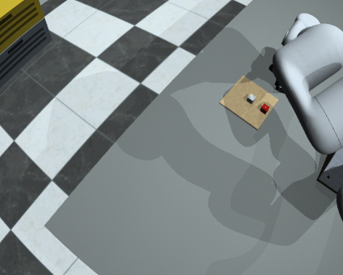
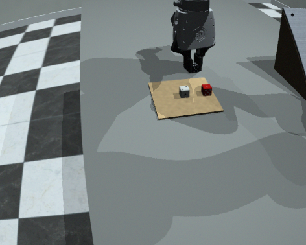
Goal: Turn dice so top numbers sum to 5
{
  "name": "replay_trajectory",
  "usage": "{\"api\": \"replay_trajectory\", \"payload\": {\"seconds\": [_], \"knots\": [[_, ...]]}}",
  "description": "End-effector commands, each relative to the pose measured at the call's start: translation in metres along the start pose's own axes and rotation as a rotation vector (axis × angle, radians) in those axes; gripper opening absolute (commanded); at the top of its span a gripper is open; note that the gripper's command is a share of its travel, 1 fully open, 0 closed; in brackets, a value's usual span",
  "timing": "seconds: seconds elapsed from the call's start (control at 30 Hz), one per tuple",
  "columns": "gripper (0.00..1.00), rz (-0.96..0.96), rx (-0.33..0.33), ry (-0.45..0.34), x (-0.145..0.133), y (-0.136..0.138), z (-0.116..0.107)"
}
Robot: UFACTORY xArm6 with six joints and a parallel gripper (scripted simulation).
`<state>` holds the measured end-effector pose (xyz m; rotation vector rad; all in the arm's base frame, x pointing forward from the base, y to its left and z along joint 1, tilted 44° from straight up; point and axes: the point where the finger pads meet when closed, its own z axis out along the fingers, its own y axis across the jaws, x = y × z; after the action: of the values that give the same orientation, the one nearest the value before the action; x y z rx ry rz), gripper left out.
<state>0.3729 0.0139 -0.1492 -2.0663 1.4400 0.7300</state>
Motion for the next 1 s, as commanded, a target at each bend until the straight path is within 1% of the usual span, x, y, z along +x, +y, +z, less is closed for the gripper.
{"api": "replay_trajectory", "payload": {"seconds": [0.0, 0.83, 0.97], "knots": [[0.15, -0.001, 0.003, 0.002, 0.0007, -0.0012, -0.0014], [0.15, -0.001, 0.003, 0.002, 0.0007, -0.0012, -0.0014], [0.15, -0.001, 0.003, 0.002, 0.0007, -0.0012, -0.0071]]}}
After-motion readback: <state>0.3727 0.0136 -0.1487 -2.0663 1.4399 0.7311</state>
